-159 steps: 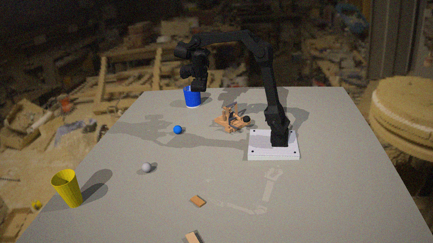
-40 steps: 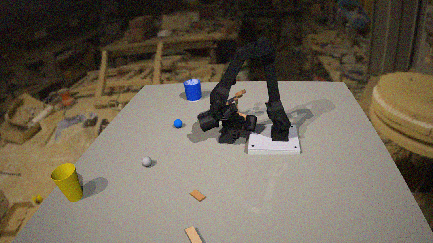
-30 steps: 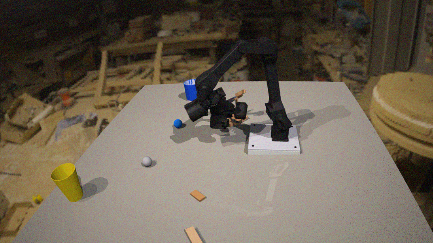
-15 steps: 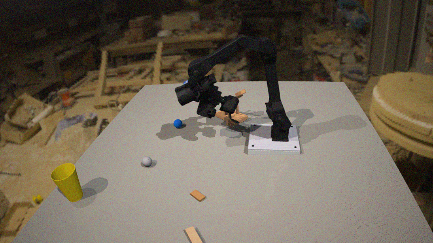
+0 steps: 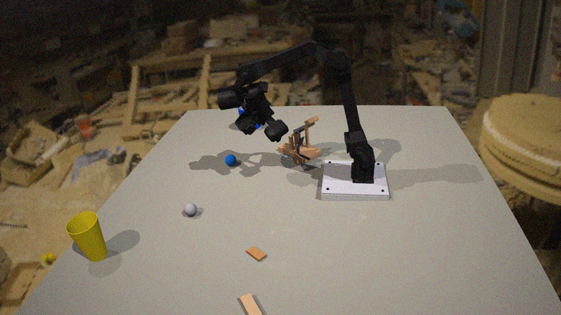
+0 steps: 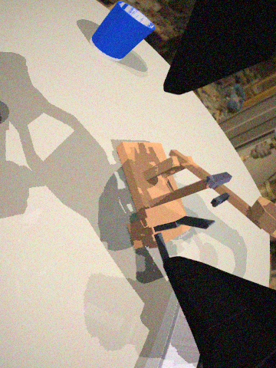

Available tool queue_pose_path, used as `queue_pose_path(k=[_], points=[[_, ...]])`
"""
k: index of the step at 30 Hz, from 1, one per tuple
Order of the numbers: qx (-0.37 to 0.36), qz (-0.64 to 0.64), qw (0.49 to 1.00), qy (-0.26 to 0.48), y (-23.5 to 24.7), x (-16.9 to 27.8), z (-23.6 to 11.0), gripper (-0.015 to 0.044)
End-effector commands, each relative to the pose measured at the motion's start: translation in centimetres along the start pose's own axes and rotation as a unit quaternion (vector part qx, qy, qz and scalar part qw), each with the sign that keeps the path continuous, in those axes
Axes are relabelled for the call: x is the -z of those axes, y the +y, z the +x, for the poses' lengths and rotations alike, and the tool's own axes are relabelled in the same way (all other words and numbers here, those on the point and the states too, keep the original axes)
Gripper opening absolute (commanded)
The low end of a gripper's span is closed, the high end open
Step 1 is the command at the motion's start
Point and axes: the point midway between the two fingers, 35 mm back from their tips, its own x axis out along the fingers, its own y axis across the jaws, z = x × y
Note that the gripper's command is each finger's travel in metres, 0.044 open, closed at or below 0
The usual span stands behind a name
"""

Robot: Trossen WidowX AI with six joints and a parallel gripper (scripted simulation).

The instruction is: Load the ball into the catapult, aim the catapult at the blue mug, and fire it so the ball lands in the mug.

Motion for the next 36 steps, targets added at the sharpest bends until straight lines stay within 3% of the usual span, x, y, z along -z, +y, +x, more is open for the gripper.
queue_pose_path(k=[1, 18, 36], points=[[-0.006, 0.055, 0.998, -0.021, -1.6, -0.1, -0.1, 0.0440], [-0.025, 0.316, 0.941, -0.121, -11.0, 1.2, -0.4, 0.0440], [-0.017, 0.557, 0.799, -0.225, -21.9, 7.2, -0.8, 0.0440]])
